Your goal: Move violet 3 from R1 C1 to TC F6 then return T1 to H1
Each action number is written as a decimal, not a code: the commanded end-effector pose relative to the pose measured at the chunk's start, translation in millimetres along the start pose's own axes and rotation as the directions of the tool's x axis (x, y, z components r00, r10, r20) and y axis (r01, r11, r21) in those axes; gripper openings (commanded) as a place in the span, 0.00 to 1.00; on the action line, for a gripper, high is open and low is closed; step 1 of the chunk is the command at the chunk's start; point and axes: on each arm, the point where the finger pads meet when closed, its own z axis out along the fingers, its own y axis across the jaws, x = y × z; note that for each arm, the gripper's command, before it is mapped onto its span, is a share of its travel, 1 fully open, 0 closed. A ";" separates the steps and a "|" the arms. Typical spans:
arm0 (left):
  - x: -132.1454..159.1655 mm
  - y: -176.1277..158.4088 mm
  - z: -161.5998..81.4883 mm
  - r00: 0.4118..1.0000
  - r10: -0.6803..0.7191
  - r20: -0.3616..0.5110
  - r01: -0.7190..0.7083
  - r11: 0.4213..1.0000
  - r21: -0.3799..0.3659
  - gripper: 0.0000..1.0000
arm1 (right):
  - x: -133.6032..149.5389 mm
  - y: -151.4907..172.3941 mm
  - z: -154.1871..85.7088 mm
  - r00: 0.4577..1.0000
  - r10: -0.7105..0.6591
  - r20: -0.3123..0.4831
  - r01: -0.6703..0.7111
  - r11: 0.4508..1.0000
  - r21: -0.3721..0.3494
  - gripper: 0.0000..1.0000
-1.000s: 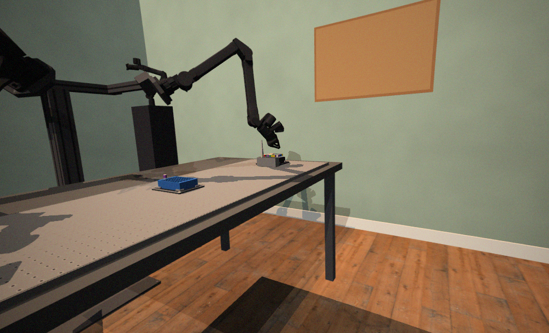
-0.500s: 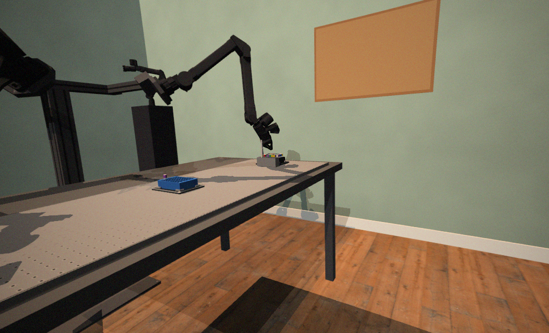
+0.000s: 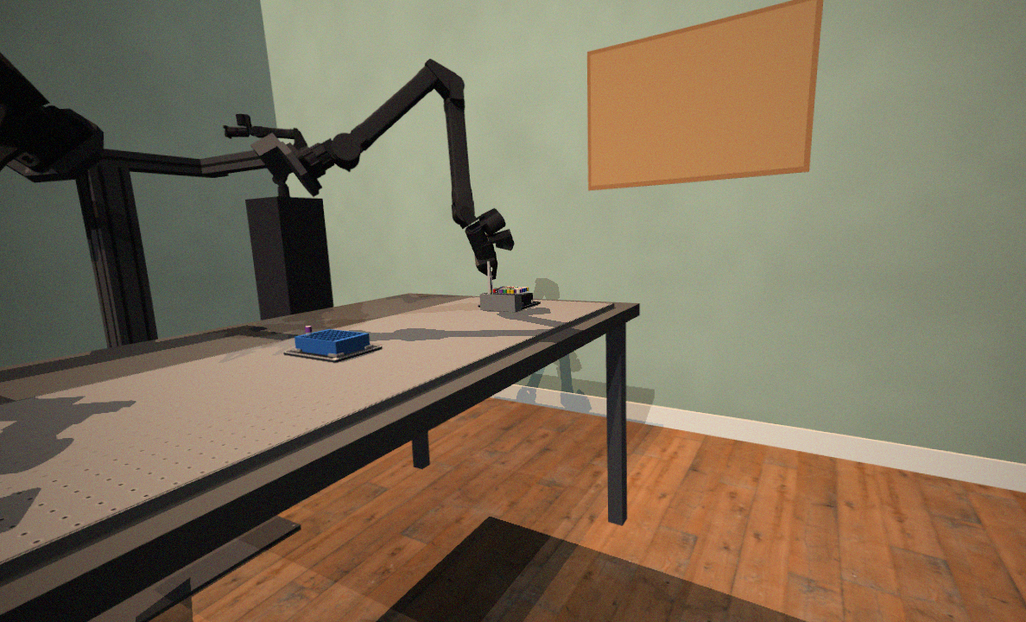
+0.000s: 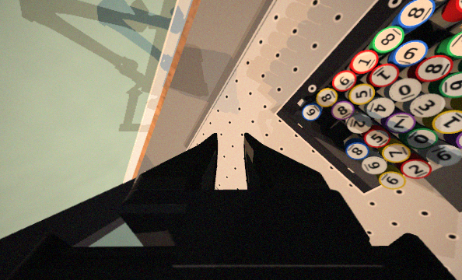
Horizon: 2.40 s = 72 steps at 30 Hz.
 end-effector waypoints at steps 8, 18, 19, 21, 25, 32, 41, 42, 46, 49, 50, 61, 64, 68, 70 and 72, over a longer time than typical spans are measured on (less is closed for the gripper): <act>22.9 2.7 -19.7 0.989 0.033 -0.143 -0.031 0.999 0.013 0.24 | -11.5 -3.5 0.4 1.000 0.011 0.020 -0.011 1.000 0.006 1.00; 67.1 11.8 -32.7 0.977 0.053 -0.205 -0.053 0.999 0.003 0.24 | -11.5 -3.5 0.4 1.000 0.011 0.020 -0.011 1.000 0.006 1.00; 68.5 8.3 -36.3 0.972 0.064 -0.225 -0.063 0.998 0.013 0.24 | -11.5 -3.5 0.4 1.000 0.011 0.020 -0.011 1.000 0.006 1.00; 65.3 7.3 -38.8 0.967 0.071 -0.245 -0.069 0.997 0.017 0.24 | -11.5 -3.5 0.4 1.000 0.011 0.020 -0.011 1.000 0.006 1.00; 89.3 10.0 -48.6 0.955 0.089 -0.284 -0.087 0.996 0.019 0.24 | -11.5 -3.5 0.4 1.000 0.011 0.020 -0.011 1.000 0.006 1.00; 105.1 9.5 -59.9 0.935 0.115 -0.336 -0.110 0.993 0.033 0.24 | -11.5 -3.5 0.4 1.000 0.011 0.020 -0.011 1.000 0.006 1.00; 135.6 14.8 -80.4 0.897 0.152 -0.415 -0.150 0.988 0.039 0.24 | -11.5 -3.5 0.4 1.000 0.011 0.020 -0.011 1.000 0.006 1.00; 140.1 16.8 -82.0 0.897 0.150 -0.417 -0.148 0.988 0.038 0.24 | -11.5 -3.5 0.4 1.000 0.011 0.020 -0.011 1.000 0.006 1.00; 143.7 20.8 -83.9 0.905 0.134 -0.404 -0.136 0.990 0.023 0.24 | -11.5 -3.5 0.4 1.000 0.011 0.020 -0.011 1.000 0.006 1.00; 151.8 11.5 -91.8 0.860 0.193 -0.473 -0.187 0.980 0.060 0.24 | -11.5 -3.5 0.4 1.000 0.011 0.020 -0.011 1.000 0.006 1.00; 148.9 16.2 -95.2 0.862 0.186 -0.471 -0.184 0.982 0.052 0.24 | -11.5 -3.5 0.4 1.000 0.011 0.020 -0.011 1.000 0.006 1.00; 193.3 26.7 -125.7 0.802 0.230 -0.551 -0.231 0.971 0.069 0.24 | -11.5 -3.5 0.4 1.000 0.011 0.020 -0.011 1.000 0.006 1.00; 195.3 29.4 -126.3 0.808 0.219 -0.547 -0.224 0.973 0.059 0.24 | -11.5 -3.5 0.4 1.000 0.011 0.020 -0.011 1.000 0.006 1.00; 204.2 24.4 -135.1 0.747 0.278 -0.604 -0.279 0.956 0.095 0.24 | -11.5 -3.5 0.4 1.000 0.011 0.020 -0.011 1.000 0.006 1.00; 212.9 30.6 -145.4 0.748 0.273 -0.606 -0.275 0.957 0.091 0.24 | -11.5 -3.5 0.4 1.000 0.011 0.020 -0.011 1.000 0.006 1.00; 218.9 35.9 -148.1 0.753 0.258 -0.606 -0.267 0.961 0.077 0.24 | -11.5 -3.5 0.4 1.000 0.011 0.020 -0.011 1.000 0.006 1.00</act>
